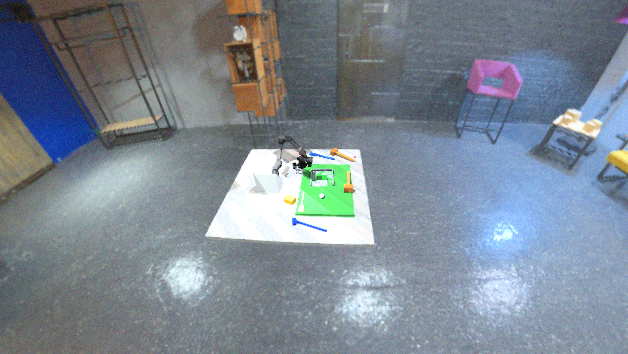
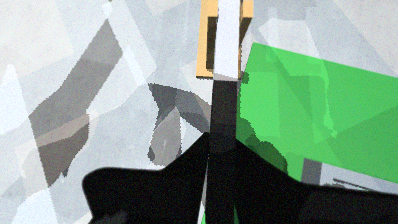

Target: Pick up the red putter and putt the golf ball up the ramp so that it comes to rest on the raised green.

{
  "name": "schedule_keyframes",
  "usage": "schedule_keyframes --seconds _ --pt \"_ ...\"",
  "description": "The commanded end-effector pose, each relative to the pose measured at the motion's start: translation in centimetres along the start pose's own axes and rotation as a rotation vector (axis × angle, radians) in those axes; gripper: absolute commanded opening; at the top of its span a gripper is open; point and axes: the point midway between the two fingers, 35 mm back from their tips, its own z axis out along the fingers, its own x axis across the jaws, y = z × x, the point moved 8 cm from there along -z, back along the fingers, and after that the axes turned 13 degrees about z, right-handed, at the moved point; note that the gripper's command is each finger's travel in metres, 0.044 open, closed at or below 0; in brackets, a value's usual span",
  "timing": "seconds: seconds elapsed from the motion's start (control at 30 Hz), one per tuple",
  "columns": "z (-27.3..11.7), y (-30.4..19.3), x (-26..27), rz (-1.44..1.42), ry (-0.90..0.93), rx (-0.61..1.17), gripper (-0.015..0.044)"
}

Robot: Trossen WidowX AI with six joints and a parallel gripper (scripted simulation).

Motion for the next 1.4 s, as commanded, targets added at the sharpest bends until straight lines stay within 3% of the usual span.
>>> schedule_keyframes --seconds 0.0,0.67,1.37 --pt "-1.0 0.6 -0.1 0.002 -0.023 0.003 0.0" --pt "-8.3 5.3 2.4 0.118 -0.129 0.05 0.0" --pt "-14.8 -2.6 -1.9 0.479 -0.304 0.156 0.0"
